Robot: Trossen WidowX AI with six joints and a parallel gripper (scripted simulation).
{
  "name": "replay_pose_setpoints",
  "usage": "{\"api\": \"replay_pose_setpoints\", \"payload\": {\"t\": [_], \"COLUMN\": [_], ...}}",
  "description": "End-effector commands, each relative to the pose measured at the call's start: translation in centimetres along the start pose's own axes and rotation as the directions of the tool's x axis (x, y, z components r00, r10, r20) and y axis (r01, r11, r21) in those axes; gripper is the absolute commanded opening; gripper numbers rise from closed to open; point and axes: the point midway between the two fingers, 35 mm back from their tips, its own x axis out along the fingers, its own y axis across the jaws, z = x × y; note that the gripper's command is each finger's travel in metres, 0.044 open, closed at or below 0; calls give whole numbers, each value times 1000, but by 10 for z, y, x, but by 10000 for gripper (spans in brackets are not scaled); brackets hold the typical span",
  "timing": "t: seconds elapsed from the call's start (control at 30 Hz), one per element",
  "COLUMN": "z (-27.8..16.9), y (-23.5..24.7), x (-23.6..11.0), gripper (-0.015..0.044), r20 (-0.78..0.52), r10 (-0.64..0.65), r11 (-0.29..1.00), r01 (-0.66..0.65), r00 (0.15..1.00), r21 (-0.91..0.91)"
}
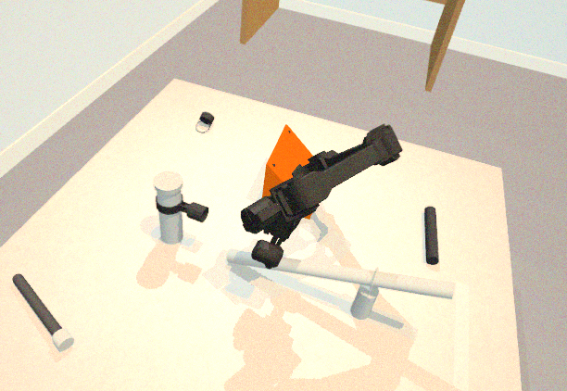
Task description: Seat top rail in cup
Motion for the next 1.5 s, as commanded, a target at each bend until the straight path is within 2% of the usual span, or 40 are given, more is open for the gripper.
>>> {"api": "replay_pose_setpoints", "payload": {"t": [0.0, 1.37, 1.47], "z": [-1, -2, -2], "y": [-2, -2, -2], "x": [10, 69, 69], "gripper": [440, 440, 361], "r20": [-5, -9, -8], "r10": [-6, -6, -5], "r11": [1000, 1000, 1000], "r01": [6, 6, 6], "r00": [1000, 1000, 1000], "r21": [5, 4, 4]}}
